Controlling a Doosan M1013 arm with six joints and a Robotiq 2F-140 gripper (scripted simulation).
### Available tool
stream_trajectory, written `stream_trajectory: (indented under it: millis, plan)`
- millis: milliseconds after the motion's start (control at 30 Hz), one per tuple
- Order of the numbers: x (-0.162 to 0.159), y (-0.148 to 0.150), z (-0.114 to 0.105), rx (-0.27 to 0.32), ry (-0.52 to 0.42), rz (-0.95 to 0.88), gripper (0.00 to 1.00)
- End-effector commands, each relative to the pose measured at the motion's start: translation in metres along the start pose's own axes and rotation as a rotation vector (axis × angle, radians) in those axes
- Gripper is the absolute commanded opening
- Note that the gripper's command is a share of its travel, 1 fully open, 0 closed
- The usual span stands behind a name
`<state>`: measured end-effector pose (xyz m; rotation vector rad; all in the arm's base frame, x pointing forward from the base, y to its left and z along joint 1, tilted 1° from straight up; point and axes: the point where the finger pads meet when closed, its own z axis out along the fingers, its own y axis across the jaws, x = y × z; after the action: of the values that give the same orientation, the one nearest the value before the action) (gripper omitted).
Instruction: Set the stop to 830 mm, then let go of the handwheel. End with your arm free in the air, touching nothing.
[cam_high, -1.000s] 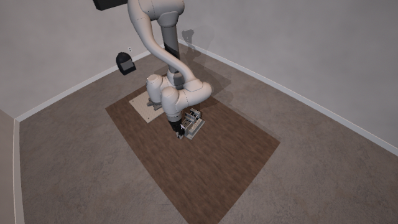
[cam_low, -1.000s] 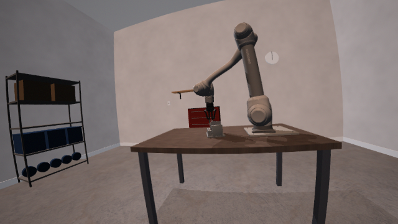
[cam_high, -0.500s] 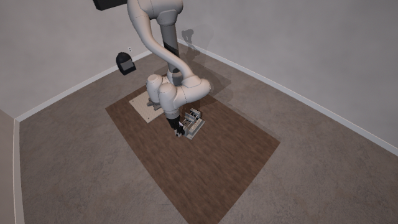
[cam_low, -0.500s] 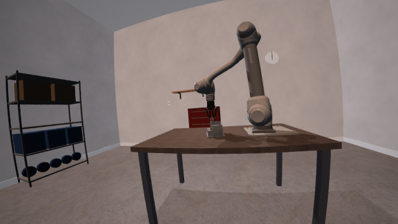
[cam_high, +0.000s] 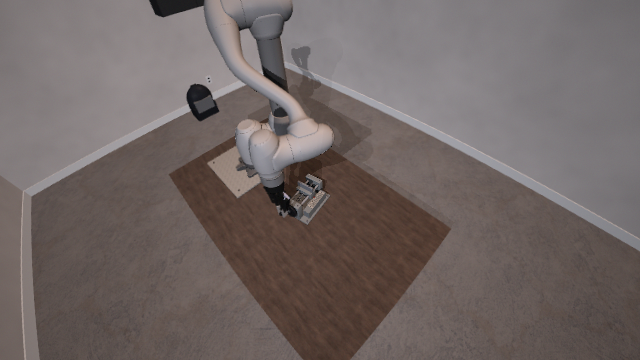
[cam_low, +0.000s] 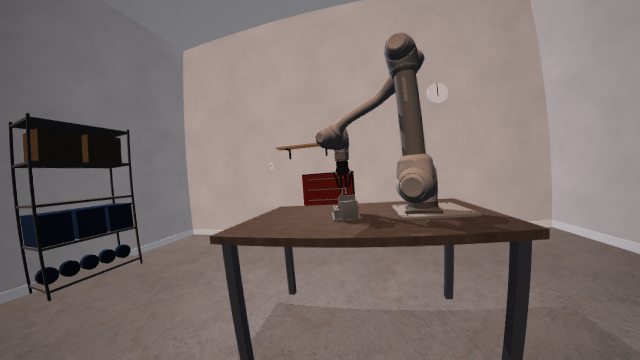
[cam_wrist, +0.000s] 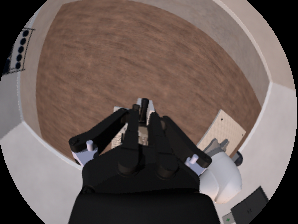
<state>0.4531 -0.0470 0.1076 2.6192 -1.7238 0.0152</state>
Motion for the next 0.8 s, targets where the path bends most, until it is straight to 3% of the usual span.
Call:
stream_trajectory:
  millis: [0, 367, 767]
  plan:
    - [0.000, 0.006, 0.001, -0.003, 0.000, -0.001, 0.04]
    - [0.000, 0.024, 0.019, -0.003, 0.000, -0.001, 0.04]
    - [0.000, 0.025, 0.036, -0.003, 0.000, -0.001, 0.04]
